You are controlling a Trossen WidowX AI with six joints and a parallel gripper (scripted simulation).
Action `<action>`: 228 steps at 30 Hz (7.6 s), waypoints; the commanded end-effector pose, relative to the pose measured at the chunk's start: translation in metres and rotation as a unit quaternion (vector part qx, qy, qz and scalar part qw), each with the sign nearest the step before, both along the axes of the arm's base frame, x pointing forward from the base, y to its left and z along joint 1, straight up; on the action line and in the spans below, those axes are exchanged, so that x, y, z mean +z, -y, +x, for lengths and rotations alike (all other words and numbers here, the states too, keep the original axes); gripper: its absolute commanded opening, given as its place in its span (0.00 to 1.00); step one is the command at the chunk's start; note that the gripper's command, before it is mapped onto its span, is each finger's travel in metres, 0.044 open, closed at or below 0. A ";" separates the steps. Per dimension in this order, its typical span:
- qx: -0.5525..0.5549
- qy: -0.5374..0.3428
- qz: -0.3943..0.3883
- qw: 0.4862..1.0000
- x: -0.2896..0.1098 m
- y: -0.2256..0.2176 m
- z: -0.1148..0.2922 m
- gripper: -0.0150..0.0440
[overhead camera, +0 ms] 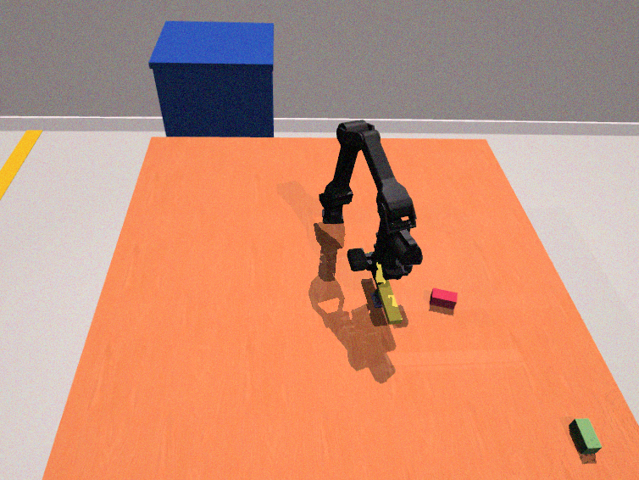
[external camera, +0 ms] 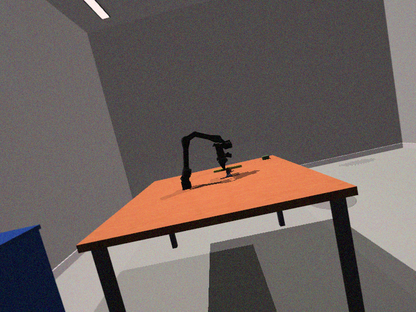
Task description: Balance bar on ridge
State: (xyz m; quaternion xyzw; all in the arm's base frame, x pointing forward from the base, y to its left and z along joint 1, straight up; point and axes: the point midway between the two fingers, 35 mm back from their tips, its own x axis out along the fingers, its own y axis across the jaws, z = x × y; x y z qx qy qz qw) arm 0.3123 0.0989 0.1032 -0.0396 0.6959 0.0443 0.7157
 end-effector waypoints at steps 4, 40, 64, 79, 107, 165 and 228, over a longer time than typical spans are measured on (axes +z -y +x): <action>-0.001 -0.001 0.000 1.000 -0.002 0.000 0.000 0.25; -0.001 -0.001 0.000 1.000 -0.002 0.000 -0.001 0.25; -0.001 -0.001 0.000 1.000 -0.001 0.000 -0.001 0.25; -0.001 -0.001 0.000 1.000 -0.001 0.000 -0.001 0.25; -0.001 -0.001 0.000 1.000 0.000 0.000 -0.001 0.25; 0.000 0.000 0.000 1.000 0.000 0.000 0.000 0.25; 0.000 0.000 0.000 1.000 0.000 0.000 0.000 0.57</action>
